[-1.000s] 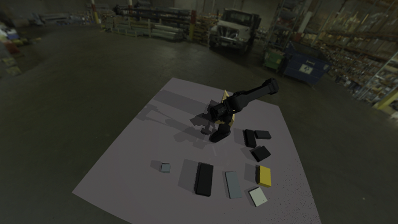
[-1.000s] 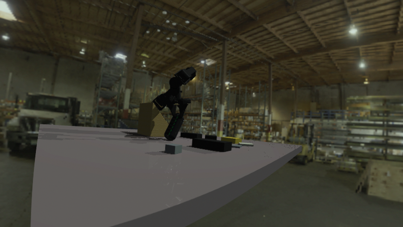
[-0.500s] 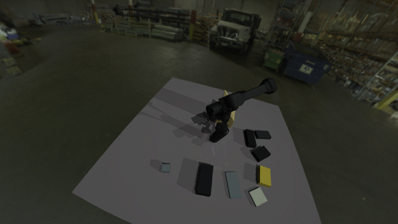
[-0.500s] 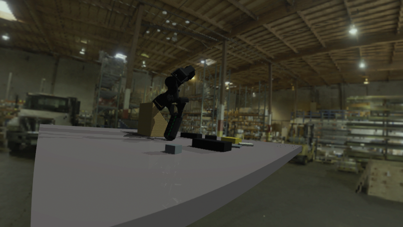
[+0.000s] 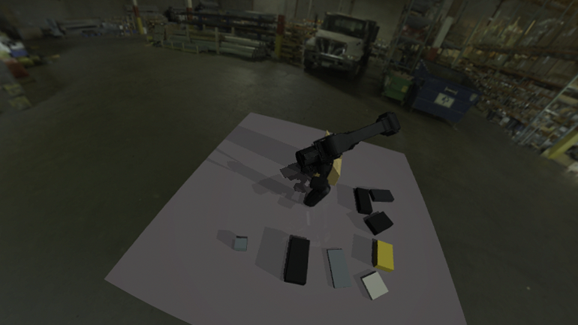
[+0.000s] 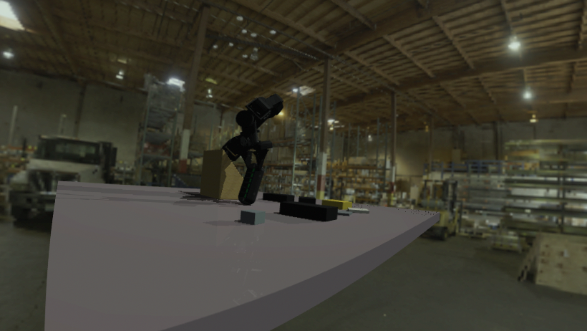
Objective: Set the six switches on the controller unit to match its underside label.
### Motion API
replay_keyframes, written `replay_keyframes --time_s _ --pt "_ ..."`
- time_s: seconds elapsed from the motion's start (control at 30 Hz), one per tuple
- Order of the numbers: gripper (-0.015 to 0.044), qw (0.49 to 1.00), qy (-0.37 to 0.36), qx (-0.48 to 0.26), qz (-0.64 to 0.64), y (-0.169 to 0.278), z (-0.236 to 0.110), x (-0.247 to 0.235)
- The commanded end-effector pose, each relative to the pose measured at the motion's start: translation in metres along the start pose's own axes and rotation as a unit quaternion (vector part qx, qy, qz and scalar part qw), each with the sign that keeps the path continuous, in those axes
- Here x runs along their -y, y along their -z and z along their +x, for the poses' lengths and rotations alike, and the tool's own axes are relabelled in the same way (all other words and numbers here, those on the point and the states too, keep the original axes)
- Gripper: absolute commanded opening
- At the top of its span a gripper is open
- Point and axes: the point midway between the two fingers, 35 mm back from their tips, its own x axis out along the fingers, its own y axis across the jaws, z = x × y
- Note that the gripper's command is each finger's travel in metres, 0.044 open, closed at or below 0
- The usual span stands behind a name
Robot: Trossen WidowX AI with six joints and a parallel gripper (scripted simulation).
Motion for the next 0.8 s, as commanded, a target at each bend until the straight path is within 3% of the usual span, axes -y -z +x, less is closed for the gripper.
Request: replay_keyframes --time_s 0.0,0.77 --pt "0.0337 1.0 0.004 0.01 -0.005 -0.008 0.0 -0.001" --pt "0.0337 0.999 0.004 0.038 -0.005 -0.024 -0.005 -0.001"
